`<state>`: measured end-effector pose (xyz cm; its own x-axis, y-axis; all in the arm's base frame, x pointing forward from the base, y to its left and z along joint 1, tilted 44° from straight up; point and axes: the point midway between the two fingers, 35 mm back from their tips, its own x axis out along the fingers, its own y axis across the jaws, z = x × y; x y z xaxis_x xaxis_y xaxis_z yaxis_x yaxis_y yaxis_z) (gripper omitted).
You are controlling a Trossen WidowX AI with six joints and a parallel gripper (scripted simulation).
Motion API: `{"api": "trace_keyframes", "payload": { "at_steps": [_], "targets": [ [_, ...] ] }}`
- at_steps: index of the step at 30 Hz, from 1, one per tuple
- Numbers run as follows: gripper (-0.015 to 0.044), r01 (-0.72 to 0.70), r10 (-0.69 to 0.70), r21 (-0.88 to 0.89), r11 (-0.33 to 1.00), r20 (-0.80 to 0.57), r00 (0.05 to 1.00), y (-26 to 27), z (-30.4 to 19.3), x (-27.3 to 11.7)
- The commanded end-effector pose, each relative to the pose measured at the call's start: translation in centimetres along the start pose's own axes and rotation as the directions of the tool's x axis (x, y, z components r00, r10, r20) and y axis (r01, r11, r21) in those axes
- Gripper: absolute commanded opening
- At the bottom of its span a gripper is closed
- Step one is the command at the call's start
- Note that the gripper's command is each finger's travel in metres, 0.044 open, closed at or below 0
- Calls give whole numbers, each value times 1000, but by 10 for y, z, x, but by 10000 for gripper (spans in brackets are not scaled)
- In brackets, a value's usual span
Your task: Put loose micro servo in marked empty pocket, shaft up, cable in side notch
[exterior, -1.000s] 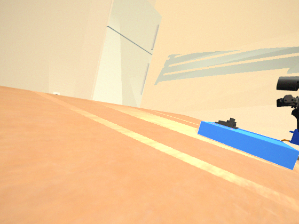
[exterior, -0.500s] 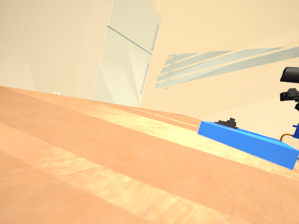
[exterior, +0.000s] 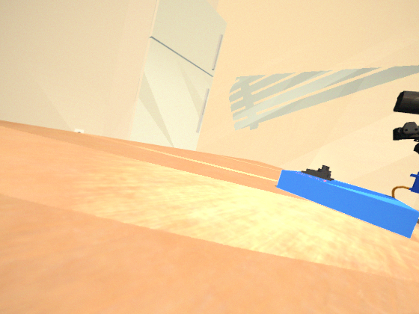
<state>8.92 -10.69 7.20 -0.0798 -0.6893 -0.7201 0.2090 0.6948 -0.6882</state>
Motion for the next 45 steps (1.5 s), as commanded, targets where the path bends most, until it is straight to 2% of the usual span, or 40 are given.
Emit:
{"api": "trace_keyframes", "payload": {
  "at_steps": [1, 13, 35, 45],
  "targets": [
    [0, 5, -5, -3, 1000, -4, 1000, 1, 1, 0],
    [0, 4, -4, -1, 1000, -2, 1000, -5, 35, 0],
    [0, 6, -6, 4, 1000, 3, 1000, -20, 129, 0],
    [0, 5, -5, 4, 1000, 3, 1000, -10, 131, 0]
  ]
}}
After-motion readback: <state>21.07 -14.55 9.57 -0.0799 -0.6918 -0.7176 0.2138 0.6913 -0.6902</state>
